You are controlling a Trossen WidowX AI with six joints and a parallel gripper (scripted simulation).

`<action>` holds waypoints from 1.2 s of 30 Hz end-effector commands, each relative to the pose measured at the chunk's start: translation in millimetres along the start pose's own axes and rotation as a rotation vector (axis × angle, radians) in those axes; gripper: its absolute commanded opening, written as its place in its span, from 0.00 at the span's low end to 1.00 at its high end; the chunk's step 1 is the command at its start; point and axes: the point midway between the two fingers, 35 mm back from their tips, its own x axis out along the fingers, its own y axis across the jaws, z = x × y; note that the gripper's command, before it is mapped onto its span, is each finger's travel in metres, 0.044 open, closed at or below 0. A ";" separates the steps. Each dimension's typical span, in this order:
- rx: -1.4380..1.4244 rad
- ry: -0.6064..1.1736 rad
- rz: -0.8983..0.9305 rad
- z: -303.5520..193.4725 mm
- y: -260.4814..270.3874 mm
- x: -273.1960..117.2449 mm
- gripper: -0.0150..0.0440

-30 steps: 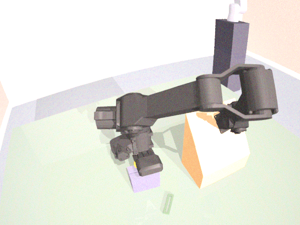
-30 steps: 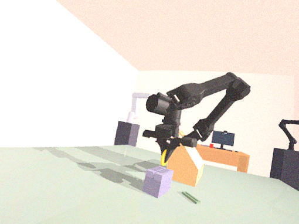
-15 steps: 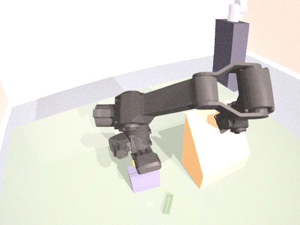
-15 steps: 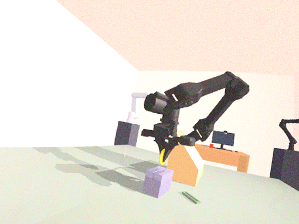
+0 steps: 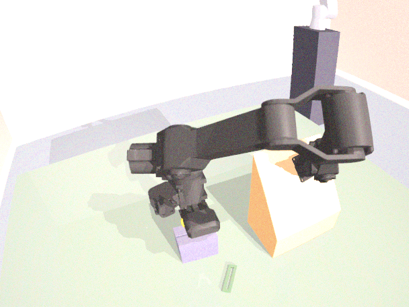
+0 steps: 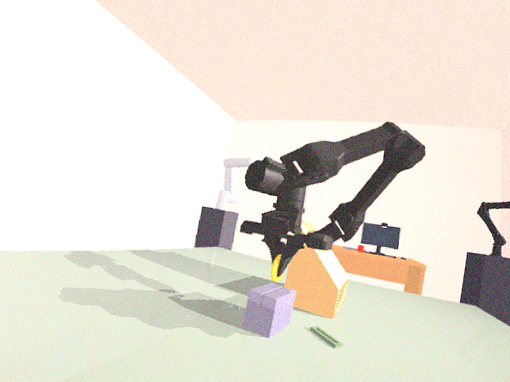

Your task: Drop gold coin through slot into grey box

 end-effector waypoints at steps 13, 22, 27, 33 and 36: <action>0.012 -0.003 0.001 0.1 -0.4 8.4 0.25; 0.011 -0.003 0.001 0.2 -0.5 13.3 0.25; 0.011 -0.003 0.001 0.1 -0.4 16.0 0.25; 0.004 0.000 -0.003 -0.2 -0.2 16.0 0.39; 0.004 0.000 -0.003 -0.2 -0.2 16.0 0.52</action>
